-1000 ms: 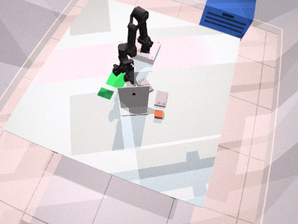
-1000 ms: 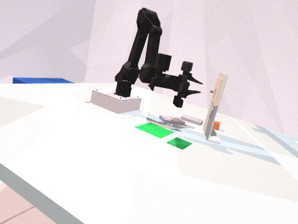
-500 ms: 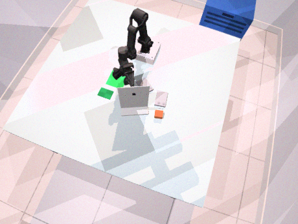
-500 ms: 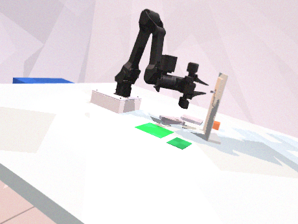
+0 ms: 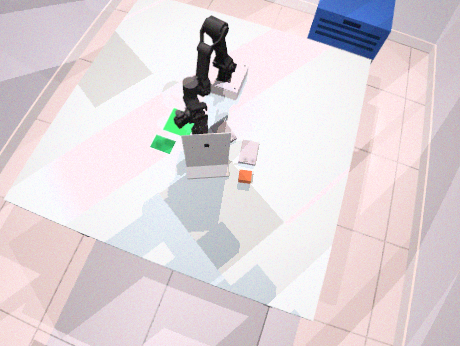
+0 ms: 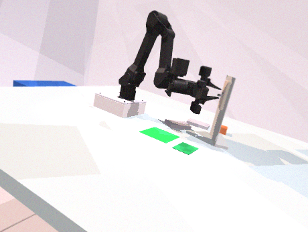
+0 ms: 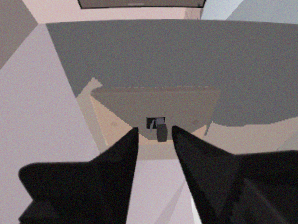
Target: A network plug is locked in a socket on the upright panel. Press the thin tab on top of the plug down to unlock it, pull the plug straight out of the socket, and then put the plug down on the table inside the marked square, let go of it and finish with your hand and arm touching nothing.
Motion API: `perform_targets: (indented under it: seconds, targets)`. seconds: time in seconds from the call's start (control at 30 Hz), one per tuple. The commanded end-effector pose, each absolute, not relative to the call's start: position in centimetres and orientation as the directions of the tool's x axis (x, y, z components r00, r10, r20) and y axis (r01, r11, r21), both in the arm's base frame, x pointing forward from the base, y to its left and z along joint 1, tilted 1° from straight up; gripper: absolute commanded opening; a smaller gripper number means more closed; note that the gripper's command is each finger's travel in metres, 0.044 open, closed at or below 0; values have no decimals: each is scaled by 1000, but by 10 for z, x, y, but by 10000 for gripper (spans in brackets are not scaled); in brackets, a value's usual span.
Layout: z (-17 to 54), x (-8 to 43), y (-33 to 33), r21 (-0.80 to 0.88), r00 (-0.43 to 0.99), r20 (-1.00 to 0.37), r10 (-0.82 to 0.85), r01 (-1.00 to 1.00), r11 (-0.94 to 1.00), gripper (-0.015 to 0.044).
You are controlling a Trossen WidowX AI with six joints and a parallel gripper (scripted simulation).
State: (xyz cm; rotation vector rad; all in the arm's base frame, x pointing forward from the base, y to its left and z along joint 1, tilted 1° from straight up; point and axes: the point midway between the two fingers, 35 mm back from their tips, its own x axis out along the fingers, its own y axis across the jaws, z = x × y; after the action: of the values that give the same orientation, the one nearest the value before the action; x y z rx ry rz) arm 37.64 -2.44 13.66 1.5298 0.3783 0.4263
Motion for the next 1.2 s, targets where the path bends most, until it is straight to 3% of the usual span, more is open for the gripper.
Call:
perform_targets:
  seconds: [0.0,0.77,1.17]
  targets:
    - [133,381,-23,1000,872,21,489,-18,-11,156]
    - [133,381,-23,1000,872,21,489,-18,-11,3]
    - [133,378,-24,1000,872,21,489,-18,-11,0]
